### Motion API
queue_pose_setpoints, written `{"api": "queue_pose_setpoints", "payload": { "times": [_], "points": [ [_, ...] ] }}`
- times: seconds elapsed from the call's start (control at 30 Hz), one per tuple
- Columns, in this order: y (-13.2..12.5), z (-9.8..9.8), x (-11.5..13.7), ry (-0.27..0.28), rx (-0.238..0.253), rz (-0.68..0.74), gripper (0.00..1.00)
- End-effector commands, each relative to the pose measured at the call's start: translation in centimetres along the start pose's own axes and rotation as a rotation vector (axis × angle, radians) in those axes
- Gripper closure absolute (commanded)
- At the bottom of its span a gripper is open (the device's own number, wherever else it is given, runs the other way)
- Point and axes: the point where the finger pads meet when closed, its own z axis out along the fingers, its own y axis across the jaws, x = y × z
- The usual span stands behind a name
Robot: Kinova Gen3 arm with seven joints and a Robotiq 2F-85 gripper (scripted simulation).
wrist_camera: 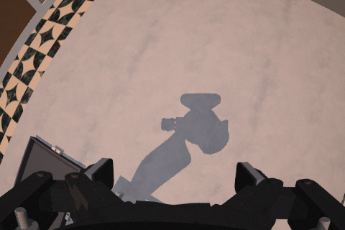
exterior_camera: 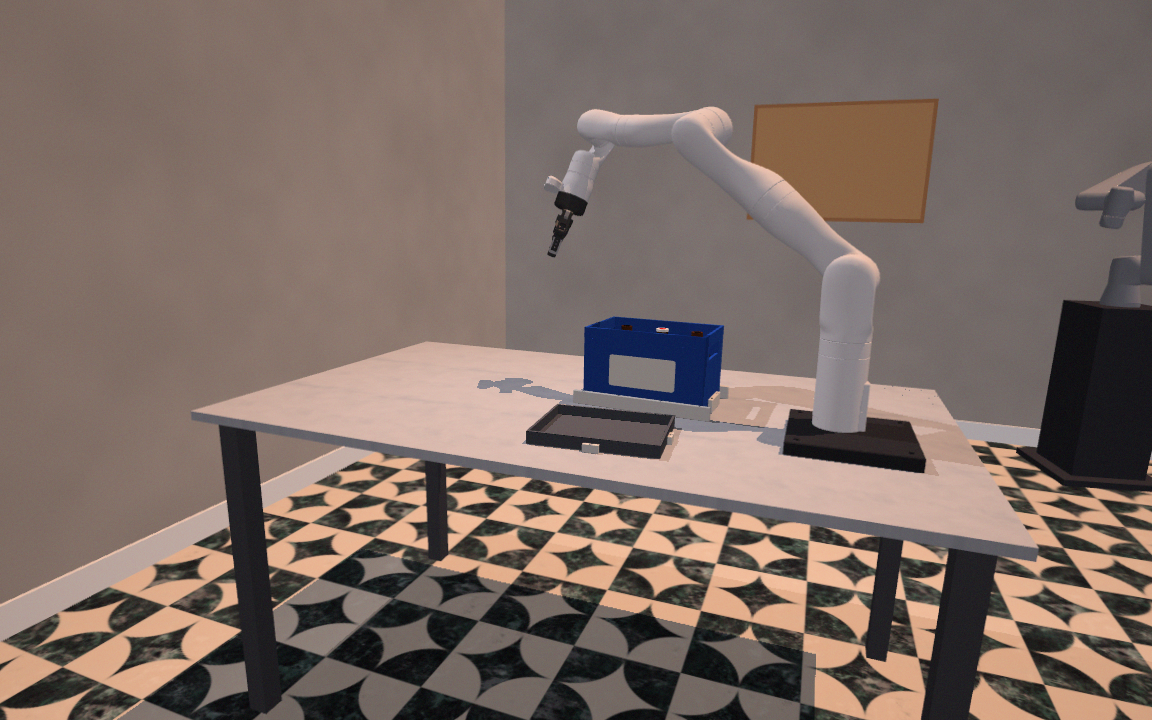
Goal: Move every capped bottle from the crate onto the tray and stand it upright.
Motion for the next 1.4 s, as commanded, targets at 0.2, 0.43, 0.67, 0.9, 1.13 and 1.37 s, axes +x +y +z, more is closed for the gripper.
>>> {"api": "queue_pose_setpoints", "payload": {
  "times": [0.2,0.43,0.67,0.9,1.13,1.37],
  "points": [
    [0.9,0.7,-3.0,-0.035,0.001,-0.111,0.00],
    [0.6,1.5,-4.1,-0.057,0.013,-0.160,0.00],
    [0.7,2.4,-6.2,-0.087,0.018,-0.244,0.00],
    [0.7,3.0,-7.6,-0.109,0.027,-0.285,0.00],
    [0.4,3.9,-9.8,-0.138,0.032,-0.370,0.00],
    [0.2,4.7,-11.6,-0.163,0.036,-0.442,0.00]
  ]
}}
